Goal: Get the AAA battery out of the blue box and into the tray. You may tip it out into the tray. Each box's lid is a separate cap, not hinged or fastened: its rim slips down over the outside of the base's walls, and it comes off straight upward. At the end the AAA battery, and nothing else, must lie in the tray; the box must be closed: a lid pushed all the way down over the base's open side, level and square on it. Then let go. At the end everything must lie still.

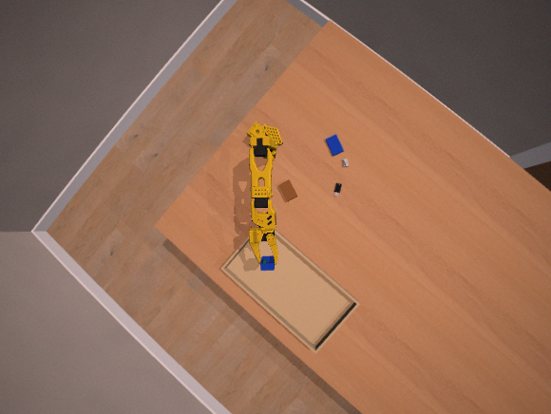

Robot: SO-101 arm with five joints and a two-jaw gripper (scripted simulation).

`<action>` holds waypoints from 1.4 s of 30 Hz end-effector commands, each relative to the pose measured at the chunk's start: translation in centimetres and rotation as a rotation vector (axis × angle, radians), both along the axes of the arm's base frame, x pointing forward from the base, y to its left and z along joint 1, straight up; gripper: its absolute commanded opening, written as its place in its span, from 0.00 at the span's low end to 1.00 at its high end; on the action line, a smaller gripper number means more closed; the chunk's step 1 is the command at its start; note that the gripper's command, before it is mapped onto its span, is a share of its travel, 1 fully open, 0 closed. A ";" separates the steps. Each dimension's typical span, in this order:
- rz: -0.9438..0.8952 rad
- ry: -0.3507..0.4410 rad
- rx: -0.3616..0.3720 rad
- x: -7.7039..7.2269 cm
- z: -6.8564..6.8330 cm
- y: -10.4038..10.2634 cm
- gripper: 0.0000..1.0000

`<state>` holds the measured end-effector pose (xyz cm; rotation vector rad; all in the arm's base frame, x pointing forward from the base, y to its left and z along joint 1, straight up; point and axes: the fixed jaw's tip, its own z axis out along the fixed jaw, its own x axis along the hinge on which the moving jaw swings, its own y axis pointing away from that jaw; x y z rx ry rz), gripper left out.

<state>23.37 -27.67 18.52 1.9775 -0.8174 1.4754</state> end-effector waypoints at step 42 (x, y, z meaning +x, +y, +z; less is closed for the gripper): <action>-0.008 -0.051 -0.070 -0.2 2.1 -0.3 0.20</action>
